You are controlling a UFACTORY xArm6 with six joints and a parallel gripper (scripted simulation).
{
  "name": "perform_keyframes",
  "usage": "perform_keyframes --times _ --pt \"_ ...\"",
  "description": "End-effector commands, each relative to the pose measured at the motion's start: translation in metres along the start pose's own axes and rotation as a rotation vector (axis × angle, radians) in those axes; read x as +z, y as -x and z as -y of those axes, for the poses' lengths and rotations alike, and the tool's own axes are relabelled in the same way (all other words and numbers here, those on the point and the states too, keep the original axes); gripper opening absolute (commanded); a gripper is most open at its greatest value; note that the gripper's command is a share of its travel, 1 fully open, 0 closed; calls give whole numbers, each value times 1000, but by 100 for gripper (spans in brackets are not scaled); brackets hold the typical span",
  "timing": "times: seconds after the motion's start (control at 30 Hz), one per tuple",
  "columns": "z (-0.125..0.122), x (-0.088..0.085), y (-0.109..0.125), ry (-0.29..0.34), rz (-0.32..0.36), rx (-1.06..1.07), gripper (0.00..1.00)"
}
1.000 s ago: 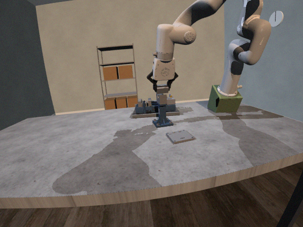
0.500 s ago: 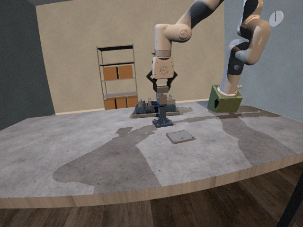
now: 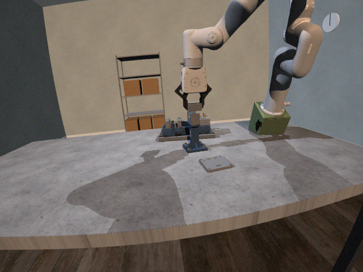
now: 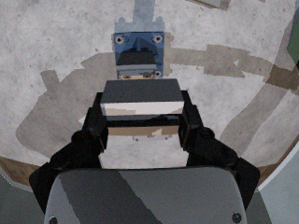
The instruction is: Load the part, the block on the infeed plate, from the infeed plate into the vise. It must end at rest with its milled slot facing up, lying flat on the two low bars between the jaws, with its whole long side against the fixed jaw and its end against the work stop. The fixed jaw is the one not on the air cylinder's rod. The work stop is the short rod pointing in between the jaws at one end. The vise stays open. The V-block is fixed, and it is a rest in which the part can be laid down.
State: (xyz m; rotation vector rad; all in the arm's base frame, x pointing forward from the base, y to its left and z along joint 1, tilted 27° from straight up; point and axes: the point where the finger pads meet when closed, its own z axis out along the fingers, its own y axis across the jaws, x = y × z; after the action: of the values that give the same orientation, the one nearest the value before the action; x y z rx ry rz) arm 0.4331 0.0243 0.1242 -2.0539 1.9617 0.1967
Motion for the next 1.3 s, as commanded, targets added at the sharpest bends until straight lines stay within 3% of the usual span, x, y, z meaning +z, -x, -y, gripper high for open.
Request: perform_keyframes --times 0.0,0.5,1.27 --pt "1 -1 -1 -3 26 -1 0" --pt "1 -1 -2 -3 125 -1 0" --pt "1 -1 -2 -4 152 -2 0"
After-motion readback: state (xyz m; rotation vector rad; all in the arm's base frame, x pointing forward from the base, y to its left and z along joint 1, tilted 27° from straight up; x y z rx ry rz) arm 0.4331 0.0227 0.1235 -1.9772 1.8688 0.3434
